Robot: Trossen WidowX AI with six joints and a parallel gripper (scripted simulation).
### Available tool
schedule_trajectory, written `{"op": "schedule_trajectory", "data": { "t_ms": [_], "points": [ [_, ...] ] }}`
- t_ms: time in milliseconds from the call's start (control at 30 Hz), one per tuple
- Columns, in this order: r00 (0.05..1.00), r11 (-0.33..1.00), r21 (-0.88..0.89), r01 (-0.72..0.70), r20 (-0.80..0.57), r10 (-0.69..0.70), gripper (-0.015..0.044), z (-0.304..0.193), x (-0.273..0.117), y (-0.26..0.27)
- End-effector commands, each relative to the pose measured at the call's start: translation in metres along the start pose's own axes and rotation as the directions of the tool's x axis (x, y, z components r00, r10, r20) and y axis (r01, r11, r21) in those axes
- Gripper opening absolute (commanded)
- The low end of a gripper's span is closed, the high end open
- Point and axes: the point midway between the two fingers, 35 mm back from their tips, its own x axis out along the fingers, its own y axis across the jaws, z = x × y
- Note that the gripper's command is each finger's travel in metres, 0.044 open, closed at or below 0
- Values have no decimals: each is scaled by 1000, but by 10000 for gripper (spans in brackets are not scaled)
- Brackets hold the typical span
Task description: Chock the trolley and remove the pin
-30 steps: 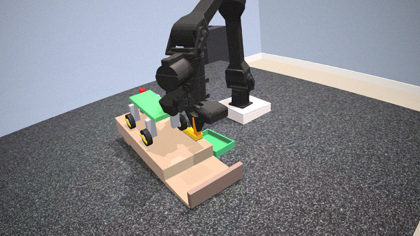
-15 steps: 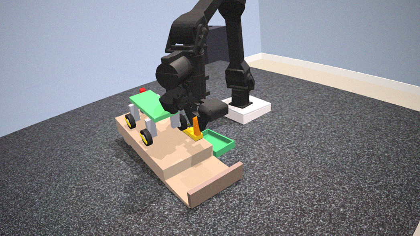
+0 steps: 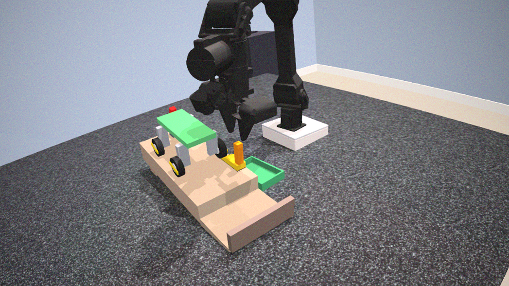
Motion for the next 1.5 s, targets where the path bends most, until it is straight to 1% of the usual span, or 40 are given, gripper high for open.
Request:
{"op": "schedule_trajectory", "data": {
  "t_ms": [0, 33, 100, 167, 433, 700, 900, 1100, 1300, 1467],
  "points": [
    [1000, 1000, 0, 2, -3, -2, 269, 0, 2, 0],
    [1000, 1000, 0, 2, -3, -2, 295, 0, 2, 0],
    [1000, 1000, 9, -6, 14, 6, 242, 3, -3, -5],
    [998, 999, 27, -24, 58, 22, 190, 10, -17, -18],
    [997, 983, -183, 20, 73, -7, 190, 22, -22, -45],
    [996, 882, -465, 80, 71, -53, 190, 34, -24, -79],
    [994, 751, -651, 108, 65, -87, 190, 40, -26, -106],
    [991, 582, -805, 115, 54, -121, 190, 43, -28, -134],
    [987, 384, -919, 95, 38, -154, 190, 45, -30, -162],
    [984, 205, -977, 58, 21, -180, 190, 44, -32, -186]
  ]
}}
